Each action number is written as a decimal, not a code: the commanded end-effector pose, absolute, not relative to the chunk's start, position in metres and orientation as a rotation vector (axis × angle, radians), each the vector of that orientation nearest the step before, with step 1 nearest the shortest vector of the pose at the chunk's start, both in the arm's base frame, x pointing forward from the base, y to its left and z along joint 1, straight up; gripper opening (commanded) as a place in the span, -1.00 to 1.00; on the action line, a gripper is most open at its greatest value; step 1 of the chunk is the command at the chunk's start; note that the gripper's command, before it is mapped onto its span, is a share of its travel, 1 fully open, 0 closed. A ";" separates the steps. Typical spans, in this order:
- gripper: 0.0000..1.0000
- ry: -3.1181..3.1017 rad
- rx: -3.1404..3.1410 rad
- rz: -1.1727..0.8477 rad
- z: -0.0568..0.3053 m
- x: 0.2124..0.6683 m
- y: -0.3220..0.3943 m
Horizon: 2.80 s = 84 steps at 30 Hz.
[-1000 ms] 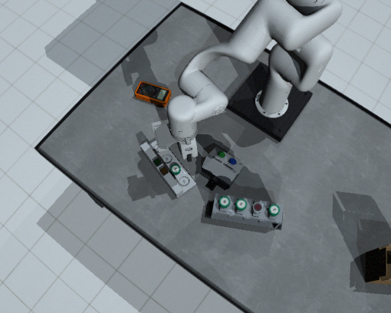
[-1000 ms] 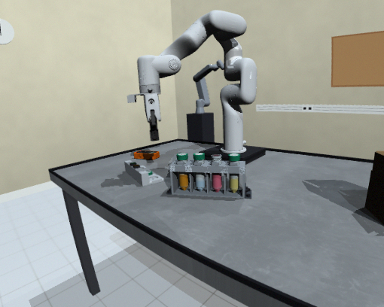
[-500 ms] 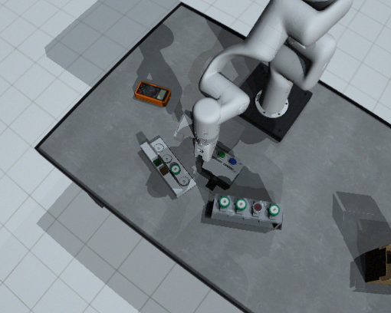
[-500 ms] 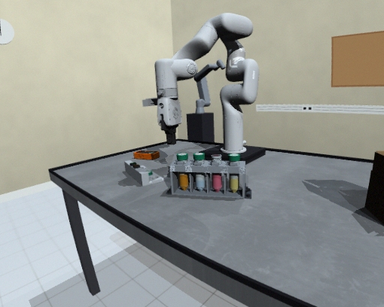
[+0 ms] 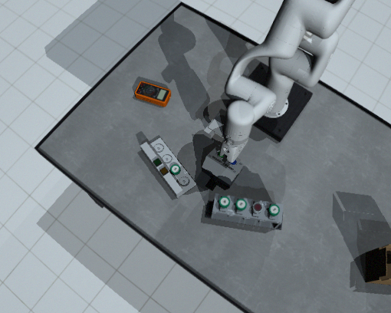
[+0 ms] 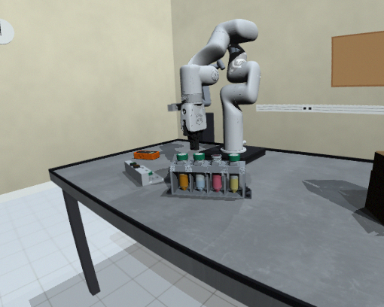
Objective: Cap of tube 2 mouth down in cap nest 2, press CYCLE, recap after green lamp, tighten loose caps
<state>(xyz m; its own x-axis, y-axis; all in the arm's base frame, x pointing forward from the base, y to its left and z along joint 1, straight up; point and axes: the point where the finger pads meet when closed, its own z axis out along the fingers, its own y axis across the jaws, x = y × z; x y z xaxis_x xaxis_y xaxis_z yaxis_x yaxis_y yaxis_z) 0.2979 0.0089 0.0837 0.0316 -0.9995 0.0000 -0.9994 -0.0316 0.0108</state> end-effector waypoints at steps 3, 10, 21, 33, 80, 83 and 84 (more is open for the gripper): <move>-1.00 -2.192 2.253 0.005 0.084 0.294 0.018; -1.00 -2.192 2.253 0.005 0.078 0.294 0.018; -1.00 -2.192 2.253 0.005 0.066 0.294 0.018; -1.00 -2.192 2.253 0.005 0.065 0.294 0.018; -1.00 -2.192 2.253 0.005 0.061 0.294 0.018; -1.00 -2.192 2.253 0.005 0.070 0.294 0.018; -1.00 -2.192 2.253 0.005 0.073 0.294 0.018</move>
<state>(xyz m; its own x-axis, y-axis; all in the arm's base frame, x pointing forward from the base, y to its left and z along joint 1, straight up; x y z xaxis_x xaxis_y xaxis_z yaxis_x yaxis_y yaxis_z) 0.2918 0.0179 0.0600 0.0272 -0.9996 0.0002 -0.9996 -0.0272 0.0039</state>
